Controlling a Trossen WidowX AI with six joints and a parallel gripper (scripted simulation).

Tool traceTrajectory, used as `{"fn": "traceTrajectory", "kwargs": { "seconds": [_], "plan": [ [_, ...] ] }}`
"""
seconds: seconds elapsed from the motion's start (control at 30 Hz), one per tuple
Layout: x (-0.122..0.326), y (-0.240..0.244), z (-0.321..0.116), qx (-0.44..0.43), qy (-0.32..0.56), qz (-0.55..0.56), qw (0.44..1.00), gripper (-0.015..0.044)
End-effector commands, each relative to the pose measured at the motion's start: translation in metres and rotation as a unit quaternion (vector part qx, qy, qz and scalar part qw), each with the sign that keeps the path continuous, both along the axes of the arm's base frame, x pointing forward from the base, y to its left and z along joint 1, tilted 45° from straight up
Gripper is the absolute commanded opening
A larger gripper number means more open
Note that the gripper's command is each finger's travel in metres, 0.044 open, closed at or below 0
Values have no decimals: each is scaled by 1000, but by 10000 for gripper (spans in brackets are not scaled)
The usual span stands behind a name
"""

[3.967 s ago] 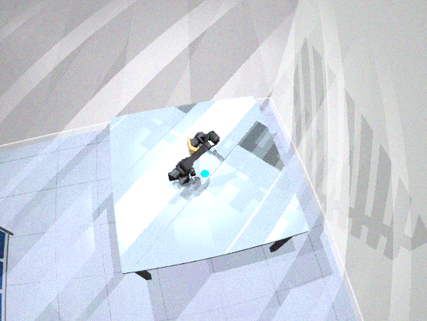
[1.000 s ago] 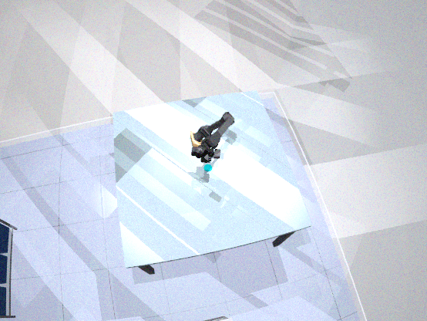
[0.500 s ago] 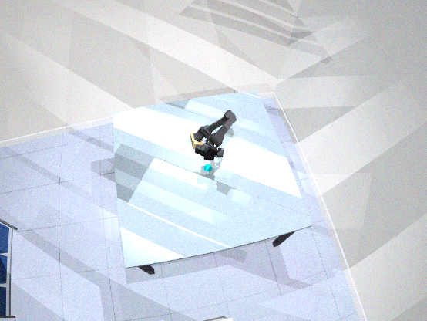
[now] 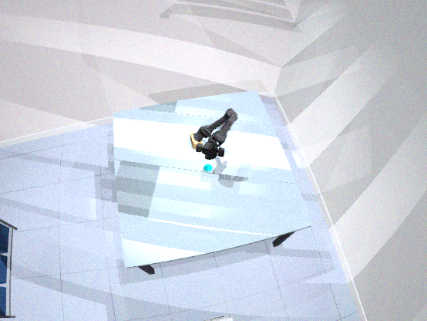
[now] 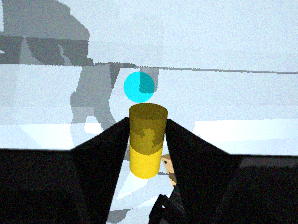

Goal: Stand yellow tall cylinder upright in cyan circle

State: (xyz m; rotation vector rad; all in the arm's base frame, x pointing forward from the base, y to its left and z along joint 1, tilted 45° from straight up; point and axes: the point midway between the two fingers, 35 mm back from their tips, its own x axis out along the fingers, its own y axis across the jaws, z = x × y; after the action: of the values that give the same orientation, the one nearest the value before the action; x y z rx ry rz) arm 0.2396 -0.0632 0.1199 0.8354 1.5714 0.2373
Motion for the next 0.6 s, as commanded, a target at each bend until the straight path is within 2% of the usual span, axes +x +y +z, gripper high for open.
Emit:
{"fn": "traceTrajectory", "kwargs": {
  "seconds": [0.0,0.57],
  "plan": [
    [-2,1,-1,-11,0,-5,1000,105],
    [-9,6,-2,-57,-17,-19,998,105]
  ]
}}
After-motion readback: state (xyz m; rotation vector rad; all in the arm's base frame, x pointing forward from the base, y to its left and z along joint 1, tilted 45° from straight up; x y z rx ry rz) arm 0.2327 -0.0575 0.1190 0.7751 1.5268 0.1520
